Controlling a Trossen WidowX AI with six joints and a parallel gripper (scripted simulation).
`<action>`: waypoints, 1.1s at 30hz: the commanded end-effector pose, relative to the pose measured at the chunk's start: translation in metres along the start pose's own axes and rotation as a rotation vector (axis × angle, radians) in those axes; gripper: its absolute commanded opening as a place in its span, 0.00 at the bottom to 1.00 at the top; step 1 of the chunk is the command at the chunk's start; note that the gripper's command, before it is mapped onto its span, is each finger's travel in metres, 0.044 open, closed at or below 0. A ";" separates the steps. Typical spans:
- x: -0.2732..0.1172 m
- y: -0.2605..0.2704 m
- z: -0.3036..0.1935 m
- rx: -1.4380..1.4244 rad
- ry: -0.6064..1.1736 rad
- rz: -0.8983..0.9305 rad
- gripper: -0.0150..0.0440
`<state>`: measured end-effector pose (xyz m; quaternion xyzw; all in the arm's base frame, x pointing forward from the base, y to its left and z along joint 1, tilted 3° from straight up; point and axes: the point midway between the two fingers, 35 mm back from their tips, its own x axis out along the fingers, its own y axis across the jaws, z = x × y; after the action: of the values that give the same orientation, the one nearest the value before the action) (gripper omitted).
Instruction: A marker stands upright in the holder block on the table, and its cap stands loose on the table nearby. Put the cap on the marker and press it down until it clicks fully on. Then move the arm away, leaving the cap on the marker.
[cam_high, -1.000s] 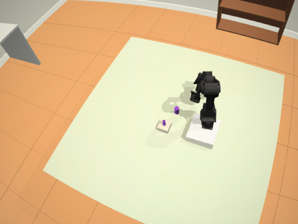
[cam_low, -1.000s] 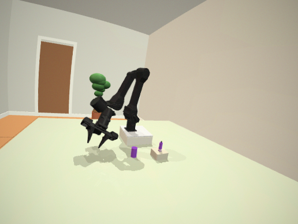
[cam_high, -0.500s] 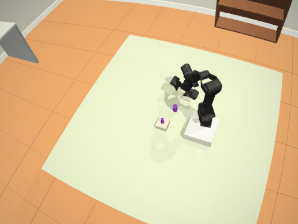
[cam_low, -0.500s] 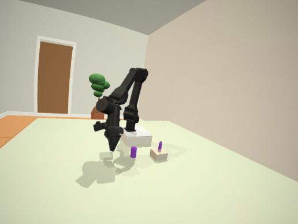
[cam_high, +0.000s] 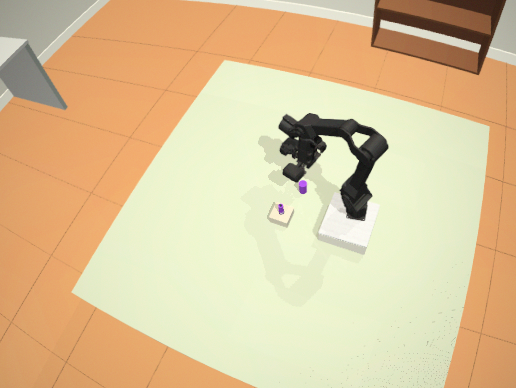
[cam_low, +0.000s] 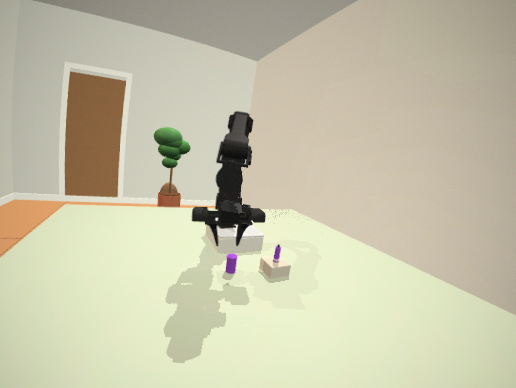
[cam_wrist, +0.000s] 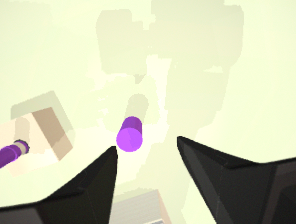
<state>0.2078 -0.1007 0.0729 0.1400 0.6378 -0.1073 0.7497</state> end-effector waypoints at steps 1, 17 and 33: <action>-0.030 0.023 -0.005 -0.476 0.078 -0.038 0.67; 0.005 0.020 -0.009 -0.476 0.078 -0.038 0.67; 0.034 0.019 -0.008 -0.476 0.078 -0.038 0.67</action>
<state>0.2139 -0.0794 0.0464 -0.0495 0.6716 0.0369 0.7384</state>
